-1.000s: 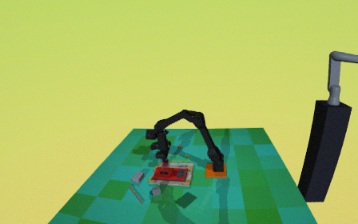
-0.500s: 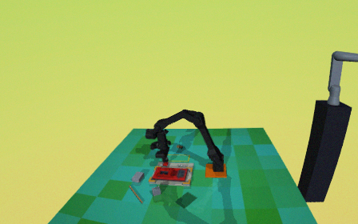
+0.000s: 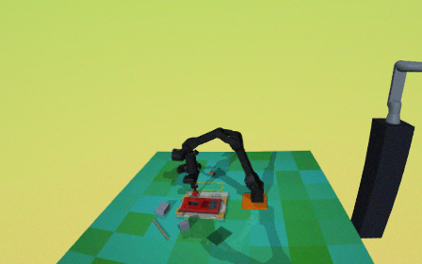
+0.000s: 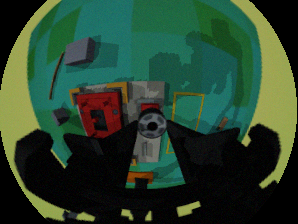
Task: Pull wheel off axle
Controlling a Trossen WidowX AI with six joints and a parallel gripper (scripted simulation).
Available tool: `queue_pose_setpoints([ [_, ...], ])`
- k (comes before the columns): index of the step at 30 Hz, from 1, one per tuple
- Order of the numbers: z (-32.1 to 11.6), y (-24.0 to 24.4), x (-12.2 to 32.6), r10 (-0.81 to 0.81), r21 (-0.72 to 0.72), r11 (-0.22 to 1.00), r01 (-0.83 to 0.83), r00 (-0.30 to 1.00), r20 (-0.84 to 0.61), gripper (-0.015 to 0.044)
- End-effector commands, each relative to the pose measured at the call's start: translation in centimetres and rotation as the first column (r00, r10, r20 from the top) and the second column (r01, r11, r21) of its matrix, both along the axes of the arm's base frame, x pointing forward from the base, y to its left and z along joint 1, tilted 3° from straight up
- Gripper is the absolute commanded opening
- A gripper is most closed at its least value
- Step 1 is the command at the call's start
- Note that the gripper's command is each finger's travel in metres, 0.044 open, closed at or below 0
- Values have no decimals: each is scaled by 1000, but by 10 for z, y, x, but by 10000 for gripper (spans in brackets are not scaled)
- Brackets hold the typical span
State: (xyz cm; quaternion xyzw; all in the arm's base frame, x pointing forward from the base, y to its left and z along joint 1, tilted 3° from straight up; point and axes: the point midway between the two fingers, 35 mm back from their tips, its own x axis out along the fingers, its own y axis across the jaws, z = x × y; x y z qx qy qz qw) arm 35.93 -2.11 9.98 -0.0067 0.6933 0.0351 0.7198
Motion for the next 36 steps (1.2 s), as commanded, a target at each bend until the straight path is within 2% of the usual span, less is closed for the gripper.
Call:
queue_pose_setpoints([
  [1, 3, 0, 0, 2, 0, 1000, -2, 1000, 2, 0],
  [28, 12, 0, 0, 1, 1, 1000, -1, 1000, 3, 0],
  [36, 30, -1, -1, 1, 1, 1000, -1, 1000, 3, 0],
])
